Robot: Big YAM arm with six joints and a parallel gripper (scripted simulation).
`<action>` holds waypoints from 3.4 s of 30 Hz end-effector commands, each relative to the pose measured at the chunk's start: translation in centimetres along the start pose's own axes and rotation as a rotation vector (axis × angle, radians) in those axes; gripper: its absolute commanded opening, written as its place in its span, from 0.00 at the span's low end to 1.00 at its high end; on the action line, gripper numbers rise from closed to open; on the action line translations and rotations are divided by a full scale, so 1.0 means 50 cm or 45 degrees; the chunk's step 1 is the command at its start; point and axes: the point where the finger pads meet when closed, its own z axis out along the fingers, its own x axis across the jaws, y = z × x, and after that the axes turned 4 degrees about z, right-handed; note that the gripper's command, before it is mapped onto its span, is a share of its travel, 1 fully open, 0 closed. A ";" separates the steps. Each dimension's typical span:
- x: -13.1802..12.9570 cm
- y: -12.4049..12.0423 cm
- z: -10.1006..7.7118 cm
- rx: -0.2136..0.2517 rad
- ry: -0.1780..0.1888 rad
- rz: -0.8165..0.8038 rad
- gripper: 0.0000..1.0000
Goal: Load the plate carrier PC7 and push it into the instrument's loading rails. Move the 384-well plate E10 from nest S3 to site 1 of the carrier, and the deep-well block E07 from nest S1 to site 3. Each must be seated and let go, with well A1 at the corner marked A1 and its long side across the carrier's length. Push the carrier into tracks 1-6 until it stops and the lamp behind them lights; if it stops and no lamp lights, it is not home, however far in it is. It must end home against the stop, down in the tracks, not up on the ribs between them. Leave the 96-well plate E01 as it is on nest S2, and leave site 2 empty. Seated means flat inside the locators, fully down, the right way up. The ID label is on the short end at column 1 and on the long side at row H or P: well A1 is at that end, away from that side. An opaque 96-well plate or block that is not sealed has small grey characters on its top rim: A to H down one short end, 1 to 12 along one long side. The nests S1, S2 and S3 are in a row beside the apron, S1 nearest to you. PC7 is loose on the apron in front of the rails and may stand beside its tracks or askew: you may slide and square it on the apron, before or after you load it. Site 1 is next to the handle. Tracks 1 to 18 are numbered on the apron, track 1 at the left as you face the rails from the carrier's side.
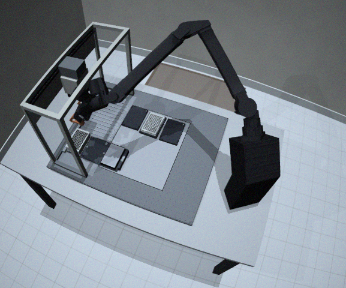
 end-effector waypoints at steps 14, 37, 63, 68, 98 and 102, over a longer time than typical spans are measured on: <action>-0.011 0.058 -0.005 -0.059 -0.013 0.023 1.00; 0.018 0.013 -0.109 -0.082 -0.004 0.036 1.00; 0.037 -0.120 -0.248 -0.064 -0.017 0.042 1.00; 0.056 -0.131 -0.280 -0.074 -0.002 0.039 1.00; 0.104 -0.296 -0.441 -0.033 0.009 0.020 1.00; 0.071 -0.287 -0.413 0.046 -0.036 0.047 1.00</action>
